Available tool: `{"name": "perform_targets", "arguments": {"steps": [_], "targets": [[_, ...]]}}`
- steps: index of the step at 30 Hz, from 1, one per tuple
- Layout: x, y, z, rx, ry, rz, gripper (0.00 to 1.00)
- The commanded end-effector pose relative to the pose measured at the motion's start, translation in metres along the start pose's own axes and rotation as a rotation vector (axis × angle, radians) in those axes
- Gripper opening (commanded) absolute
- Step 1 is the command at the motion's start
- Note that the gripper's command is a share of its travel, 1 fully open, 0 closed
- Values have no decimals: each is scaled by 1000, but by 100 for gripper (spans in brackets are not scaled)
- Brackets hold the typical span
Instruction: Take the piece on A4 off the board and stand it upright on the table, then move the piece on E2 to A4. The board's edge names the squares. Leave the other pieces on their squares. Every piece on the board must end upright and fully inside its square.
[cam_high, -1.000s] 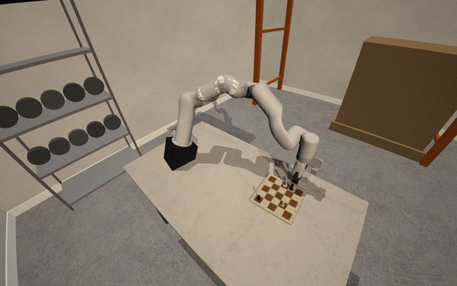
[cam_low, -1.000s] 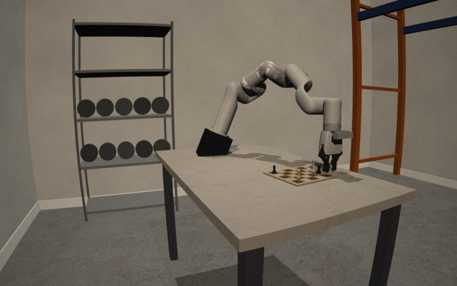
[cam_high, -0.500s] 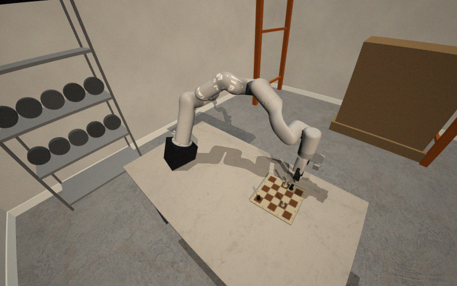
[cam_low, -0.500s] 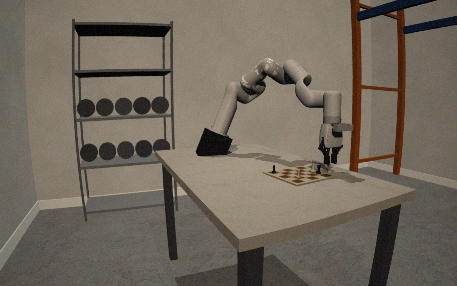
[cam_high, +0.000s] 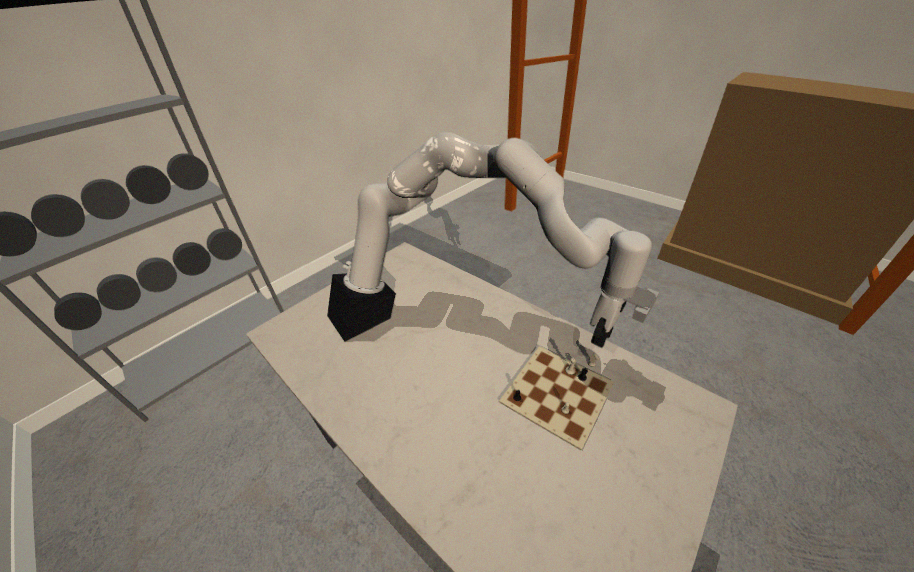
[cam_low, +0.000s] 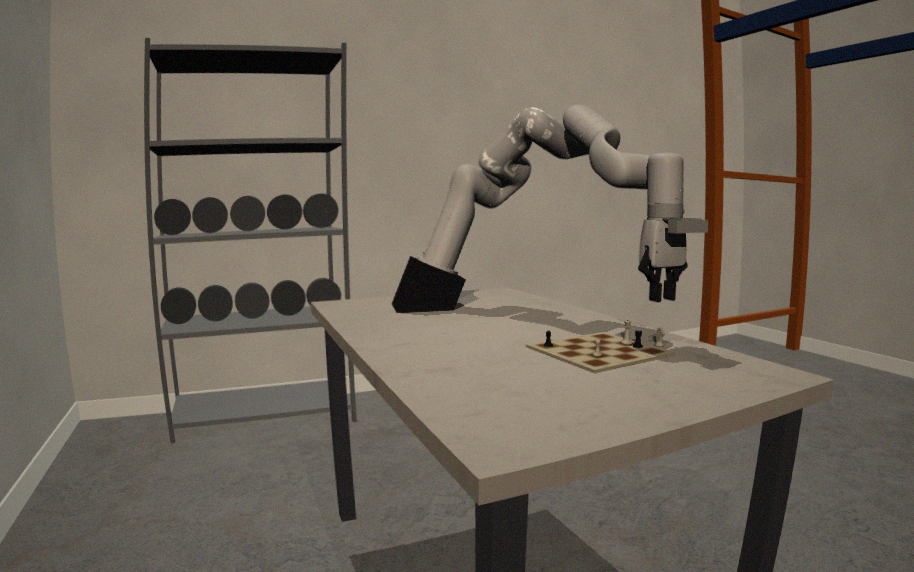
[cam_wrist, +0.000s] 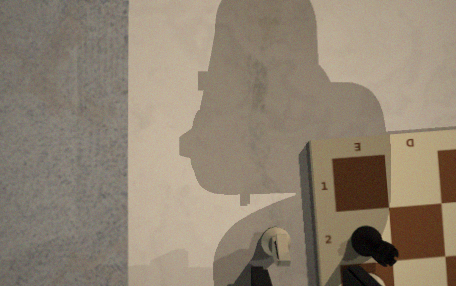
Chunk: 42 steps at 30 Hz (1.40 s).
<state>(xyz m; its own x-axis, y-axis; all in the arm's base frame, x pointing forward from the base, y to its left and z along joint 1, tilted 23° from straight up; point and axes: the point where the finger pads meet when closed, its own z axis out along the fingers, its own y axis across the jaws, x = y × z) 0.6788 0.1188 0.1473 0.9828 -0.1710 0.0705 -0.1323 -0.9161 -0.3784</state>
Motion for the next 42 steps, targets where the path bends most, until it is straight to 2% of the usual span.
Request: {"name": "perform_targets", "arguments": {"steps": [1, 4, 5, 29, 36, 42], "targets": [[1, 0, -4, 1, 3, -1, 39], [1, 0, -5, 1, 3, -1, 39], [1, 0, -5, 1, 3, -1, 100], [1, 0, -5, 1, 3, -12, 100], [1, 1, -5, 1, 3, -80, 100], [1, 6, -4, 0, 3, -277, 100]]}}
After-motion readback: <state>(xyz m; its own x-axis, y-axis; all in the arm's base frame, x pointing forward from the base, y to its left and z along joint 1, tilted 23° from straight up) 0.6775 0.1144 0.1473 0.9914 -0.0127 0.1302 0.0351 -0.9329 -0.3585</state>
